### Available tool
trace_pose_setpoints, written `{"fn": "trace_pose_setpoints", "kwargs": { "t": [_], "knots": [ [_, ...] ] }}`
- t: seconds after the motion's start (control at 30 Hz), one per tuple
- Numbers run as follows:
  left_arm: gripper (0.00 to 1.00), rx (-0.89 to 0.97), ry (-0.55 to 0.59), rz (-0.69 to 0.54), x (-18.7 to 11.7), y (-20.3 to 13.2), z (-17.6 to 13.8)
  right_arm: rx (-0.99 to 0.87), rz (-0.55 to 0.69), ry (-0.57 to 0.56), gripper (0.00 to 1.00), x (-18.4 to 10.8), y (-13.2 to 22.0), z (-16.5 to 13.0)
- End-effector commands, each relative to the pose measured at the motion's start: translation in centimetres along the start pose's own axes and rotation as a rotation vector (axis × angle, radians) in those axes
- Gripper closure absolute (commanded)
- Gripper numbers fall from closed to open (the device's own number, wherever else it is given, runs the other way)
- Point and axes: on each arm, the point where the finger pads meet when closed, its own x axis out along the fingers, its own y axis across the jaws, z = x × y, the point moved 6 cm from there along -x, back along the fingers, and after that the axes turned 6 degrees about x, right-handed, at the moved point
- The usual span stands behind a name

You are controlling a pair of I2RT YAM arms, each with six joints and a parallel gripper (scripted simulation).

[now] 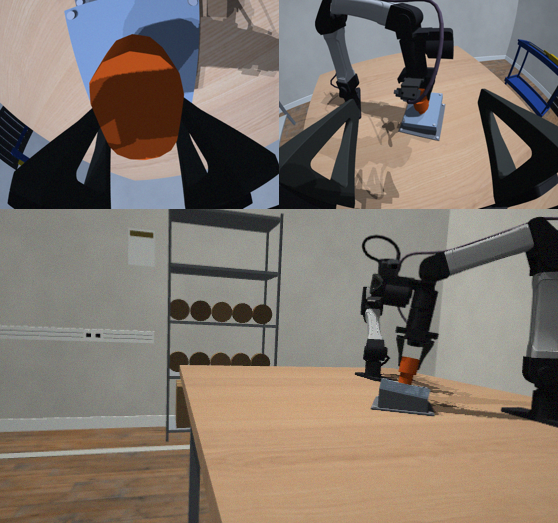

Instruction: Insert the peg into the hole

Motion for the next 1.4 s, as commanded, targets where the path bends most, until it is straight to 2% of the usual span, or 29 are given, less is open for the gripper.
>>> {"fn": "trace_pose_setpoints", "kwargs": {
  "t": [0.0,1.03,1.1,1.23,1.3,1.33,1.37],
  "knots": [
    [0.60,-0.005,0.001,0.023,0.2,0.3,-0.2,-0.005,-0.008,-0.032,0.00,-0.3,0.0,1.0],
    [0.60,-0.007,-0.003,0.021,2.0,0.3,-0.4,-0.005,-0.008,-0.032,0.00,-0.3,0.0,1.0],
    [0.60,-0.005,-0.002,0.032,0.7,0.4,-0.5,-0.005,-0.008,-0.032,0.00,-0.3,0.0,1.0],
    [0.60,-0.002,0.003,0.035,0.9,0.4,-0.2,-0.005,-0.008,-0.032,0.00,-0.3,0.0,1.0],
    [0.37,-0.002,0.003,0.036,0.8,0.4,-0.2,-0.005,-0.008,-0.032,0.00,-0.3,0.0,1.0],
    [0.29,-0.004,0.009,0.050,0.0,0.5,-0.2,-0.005,-0.008,-0.032,0.00,-0.3,0.0,1.0],
    [0.29,-0.006,0.015,0.068,-1.1,0.4,-0.2,-0.005,-0.008,-0.032,0.00,-0.3,0.0,1.0]
  ]
}}
